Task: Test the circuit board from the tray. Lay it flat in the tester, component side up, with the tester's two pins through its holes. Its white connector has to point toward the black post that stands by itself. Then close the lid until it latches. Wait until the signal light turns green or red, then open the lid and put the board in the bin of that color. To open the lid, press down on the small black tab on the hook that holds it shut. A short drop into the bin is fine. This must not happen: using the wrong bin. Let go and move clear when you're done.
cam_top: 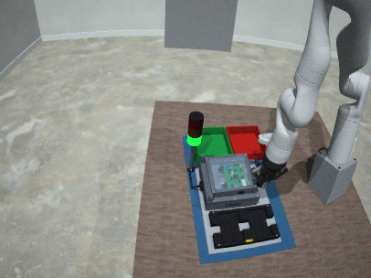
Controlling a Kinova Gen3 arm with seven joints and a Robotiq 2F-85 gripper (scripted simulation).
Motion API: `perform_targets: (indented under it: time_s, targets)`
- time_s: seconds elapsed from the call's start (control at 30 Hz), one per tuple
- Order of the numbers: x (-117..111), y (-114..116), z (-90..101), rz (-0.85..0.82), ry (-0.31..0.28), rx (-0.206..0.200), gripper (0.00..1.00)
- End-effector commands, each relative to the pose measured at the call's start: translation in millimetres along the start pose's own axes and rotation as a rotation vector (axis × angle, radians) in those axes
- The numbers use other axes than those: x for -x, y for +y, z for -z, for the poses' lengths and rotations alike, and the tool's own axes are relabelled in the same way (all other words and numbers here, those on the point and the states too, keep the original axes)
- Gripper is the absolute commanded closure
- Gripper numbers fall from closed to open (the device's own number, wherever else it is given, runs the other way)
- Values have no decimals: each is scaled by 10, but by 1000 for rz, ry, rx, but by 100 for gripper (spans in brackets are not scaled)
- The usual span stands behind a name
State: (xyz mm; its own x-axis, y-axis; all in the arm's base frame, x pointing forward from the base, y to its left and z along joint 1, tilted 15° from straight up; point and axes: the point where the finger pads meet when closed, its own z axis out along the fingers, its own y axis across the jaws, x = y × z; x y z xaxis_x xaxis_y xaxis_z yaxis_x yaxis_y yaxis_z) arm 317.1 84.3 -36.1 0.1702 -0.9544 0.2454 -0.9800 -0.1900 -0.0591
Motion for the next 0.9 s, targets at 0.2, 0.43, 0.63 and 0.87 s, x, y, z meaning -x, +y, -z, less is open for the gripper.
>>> perform_targets:
  time_s: [0.2,0.43,0.63,0.87]
  targets:
    - [-1,-19,3,-1,0,-4,100]
    - [-1,-19,87,-1,0,-4,100]
    - [-1,-18,309,-1,0,-4,100]
    - [-1,-17,567,-1,0,-4,100]
